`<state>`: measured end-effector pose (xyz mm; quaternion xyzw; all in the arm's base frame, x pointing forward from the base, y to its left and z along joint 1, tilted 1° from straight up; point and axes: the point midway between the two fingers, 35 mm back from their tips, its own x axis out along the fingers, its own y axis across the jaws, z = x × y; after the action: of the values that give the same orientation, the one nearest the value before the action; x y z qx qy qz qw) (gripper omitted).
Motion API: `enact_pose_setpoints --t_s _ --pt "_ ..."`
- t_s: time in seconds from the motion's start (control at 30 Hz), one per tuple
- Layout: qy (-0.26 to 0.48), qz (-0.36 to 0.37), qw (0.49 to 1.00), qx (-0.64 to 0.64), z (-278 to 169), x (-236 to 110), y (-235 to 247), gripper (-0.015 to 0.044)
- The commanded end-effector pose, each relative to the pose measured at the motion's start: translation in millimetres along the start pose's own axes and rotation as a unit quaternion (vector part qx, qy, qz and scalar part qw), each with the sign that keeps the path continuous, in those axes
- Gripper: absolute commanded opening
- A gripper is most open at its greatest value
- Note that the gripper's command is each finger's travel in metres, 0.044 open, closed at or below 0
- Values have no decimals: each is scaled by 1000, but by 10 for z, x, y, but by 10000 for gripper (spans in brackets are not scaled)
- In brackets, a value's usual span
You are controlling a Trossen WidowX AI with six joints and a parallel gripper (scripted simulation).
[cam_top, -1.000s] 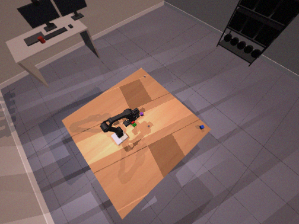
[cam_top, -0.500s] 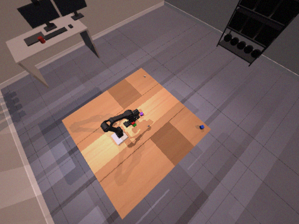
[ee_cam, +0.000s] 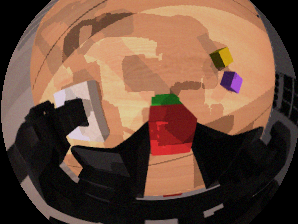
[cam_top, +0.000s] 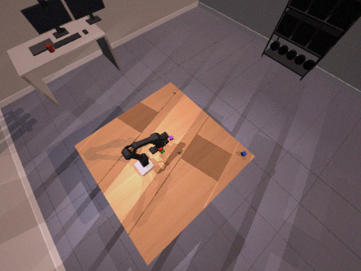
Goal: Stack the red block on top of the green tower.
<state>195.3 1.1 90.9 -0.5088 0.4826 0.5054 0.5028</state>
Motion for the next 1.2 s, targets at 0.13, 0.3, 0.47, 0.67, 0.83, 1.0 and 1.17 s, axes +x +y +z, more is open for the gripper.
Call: enact_pose_setpoints --t_s 0.13,0.3,0.47,0.67,0.83,1.0,1.17 --pt "-2 0 1000 2 7 -32 -5 0" --pt "0 0 1000 0 0 -3 -2 131" --pt "0 0 1000 0 0 -3 -2 263" --pt "0 0 1000 0 0 -3 -2 420" --pt "0 0 1000 0 0 -3 -2 440" --pt "0 0 1000 0 0 -3 -2 440" --pt "0 0 1000 0 0 -3 -2 440"
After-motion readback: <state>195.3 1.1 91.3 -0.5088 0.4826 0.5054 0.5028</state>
